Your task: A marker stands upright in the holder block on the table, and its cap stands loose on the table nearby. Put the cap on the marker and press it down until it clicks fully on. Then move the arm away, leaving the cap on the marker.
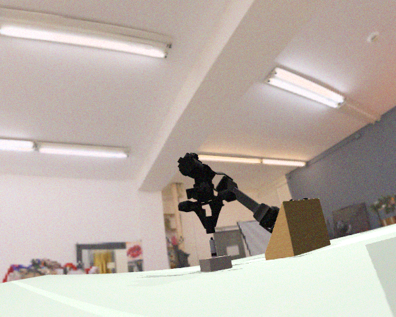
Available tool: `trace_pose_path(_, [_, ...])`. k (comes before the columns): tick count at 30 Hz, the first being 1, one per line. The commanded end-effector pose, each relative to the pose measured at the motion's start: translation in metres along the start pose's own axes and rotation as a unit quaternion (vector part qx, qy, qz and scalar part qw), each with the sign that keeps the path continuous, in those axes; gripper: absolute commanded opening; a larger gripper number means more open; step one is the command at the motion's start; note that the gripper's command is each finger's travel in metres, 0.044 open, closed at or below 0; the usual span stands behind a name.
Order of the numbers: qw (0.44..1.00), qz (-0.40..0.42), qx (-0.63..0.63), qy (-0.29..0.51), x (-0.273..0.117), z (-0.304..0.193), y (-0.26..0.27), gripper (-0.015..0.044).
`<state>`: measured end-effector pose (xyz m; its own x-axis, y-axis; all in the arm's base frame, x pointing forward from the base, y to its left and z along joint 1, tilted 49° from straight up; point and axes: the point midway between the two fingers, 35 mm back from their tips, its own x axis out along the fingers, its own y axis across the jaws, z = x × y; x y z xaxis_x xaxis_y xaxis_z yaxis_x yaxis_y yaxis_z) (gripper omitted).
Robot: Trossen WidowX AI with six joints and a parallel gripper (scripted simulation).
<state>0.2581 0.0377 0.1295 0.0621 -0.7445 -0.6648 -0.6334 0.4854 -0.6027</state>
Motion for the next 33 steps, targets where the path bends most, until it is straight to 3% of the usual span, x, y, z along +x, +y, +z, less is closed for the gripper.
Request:
trace_pose_path(1, [1.000,0.000,-0.001,-0.002,0.003,-0.001,0.000,0.0000])
trace_pose_path(33, [1.000,-0.001,-0.001,-0.002,0.053,-0.001,-0.001,0.0000])
